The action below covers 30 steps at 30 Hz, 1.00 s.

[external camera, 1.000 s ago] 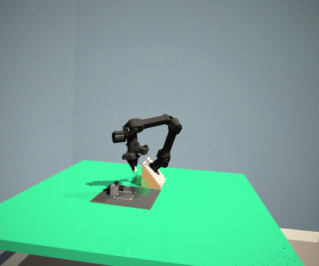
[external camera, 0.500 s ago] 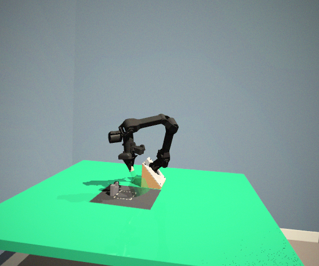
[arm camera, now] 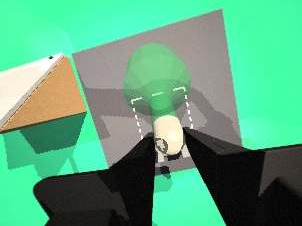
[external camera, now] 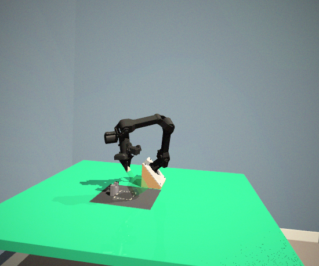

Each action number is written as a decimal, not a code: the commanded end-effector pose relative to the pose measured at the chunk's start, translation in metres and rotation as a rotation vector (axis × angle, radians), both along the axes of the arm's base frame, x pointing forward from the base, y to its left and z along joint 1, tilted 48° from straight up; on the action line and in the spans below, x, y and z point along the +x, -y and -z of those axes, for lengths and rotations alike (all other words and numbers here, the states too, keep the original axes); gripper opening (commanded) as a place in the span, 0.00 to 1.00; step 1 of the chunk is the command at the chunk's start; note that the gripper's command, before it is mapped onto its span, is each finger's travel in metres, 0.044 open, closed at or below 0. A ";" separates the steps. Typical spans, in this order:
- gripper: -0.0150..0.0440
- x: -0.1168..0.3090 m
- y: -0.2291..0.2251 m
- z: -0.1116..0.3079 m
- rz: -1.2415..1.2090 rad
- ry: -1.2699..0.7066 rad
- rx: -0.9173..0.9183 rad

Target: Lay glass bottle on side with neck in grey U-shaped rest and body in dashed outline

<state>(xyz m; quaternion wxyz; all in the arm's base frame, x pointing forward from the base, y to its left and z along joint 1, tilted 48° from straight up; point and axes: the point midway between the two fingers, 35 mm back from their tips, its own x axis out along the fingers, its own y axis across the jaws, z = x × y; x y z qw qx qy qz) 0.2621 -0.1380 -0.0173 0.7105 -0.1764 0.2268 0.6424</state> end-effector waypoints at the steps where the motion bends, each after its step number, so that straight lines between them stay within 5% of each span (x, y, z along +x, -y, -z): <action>1: 0.44 0.001 0.004 0.009 -0.003 0.004 -0.005; 30: 0.44 0.001 0.015 0.046 0.008 -0.023 0.012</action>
